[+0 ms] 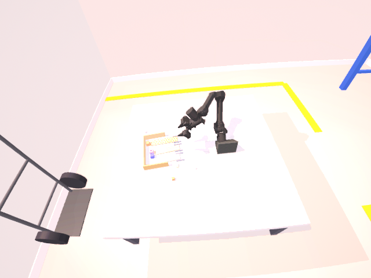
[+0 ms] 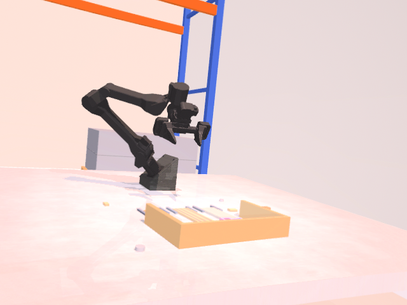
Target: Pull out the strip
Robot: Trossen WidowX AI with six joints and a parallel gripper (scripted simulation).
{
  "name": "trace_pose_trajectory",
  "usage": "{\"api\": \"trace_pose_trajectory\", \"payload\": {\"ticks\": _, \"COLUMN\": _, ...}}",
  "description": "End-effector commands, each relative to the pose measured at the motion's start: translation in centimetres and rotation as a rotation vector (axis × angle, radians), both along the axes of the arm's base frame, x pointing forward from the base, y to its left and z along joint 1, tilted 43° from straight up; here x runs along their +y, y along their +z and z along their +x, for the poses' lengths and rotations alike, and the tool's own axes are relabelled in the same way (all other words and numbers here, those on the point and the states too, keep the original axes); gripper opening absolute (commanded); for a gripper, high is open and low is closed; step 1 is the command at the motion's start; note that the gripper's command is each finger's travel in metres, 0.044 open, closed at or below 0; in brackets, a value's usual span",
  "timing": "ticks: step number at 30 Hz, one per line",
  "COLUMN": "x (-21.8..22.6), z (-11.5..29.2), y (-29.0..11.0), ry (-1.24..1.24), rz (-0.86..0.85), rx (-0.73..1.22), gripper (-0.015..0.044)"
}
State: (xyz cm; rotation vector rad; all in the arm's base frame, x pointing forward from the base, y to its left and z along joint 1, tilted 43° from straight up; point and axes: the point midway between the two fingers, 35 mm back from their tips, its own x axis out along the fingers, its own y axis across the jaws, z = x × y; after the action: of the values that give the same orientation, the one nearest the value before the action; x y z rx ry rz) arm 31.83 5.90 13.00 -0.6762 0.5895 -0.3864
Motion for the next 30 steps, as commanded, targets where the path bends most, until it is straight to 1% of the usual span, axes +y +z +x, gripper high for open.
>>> {"api": "trace_pose_trajectory", "payload": {"ticks": 1, "x": -0.1, "z": -0.3, "y": -0.7, "ry": -0.001, "rz": 0.001, "rx": 0.011, "gripper": 0.0400}}
{"api": "trace_pose_trajectory", "payload": {"ticks": 3, "x": -0.1, "z": -0.3, "y": -0.7, "ry": -0.001, "rz": 0.001, "rx": 0.011, "gripper": 0.0400}}
{"api": "trace_pose_trajectory", "payload": {"ticks": 6, "x": -0.3, "z": 0.4, "y": -1.1, "ry": -0.014, "rz": 0.012, "rx": 0.040, "gripper": 0.0321}}
{"api": "trace_pose_trajectory", "payload": {"ticks": 12, "x": -1.5, "z": 2.8, "y": -2.6, "ry": -0.084, "rz": 0.039, "rx": 0.175, "gripper": 0.0164}}
{"api": "trace_pose_trajectory", "payload": {"ticks": 18, "x": -4.0, "z": 4.6, "y": -4.7, "ry": -0.230, "rz": 0.035, "rx": 0.411, "gripper": 0.0006}}
{"api": "trace_pose_trajectory", "payload": {"ticks": 27, "x": -9.0, "z": 5.1, "y": -7.3, "ry": -0.515, "rz": 0.061, "rx": 0.782, "gripper": 0.0000}}
{"api": "trace_pose_trajectory", "payload": {"ticks": 30, "x": -9.3, "z": 5.0, "y": -7.4, "ry": -0.539, "rz": 0.064, "rx": 0.810, "gripper": 0.0000}}
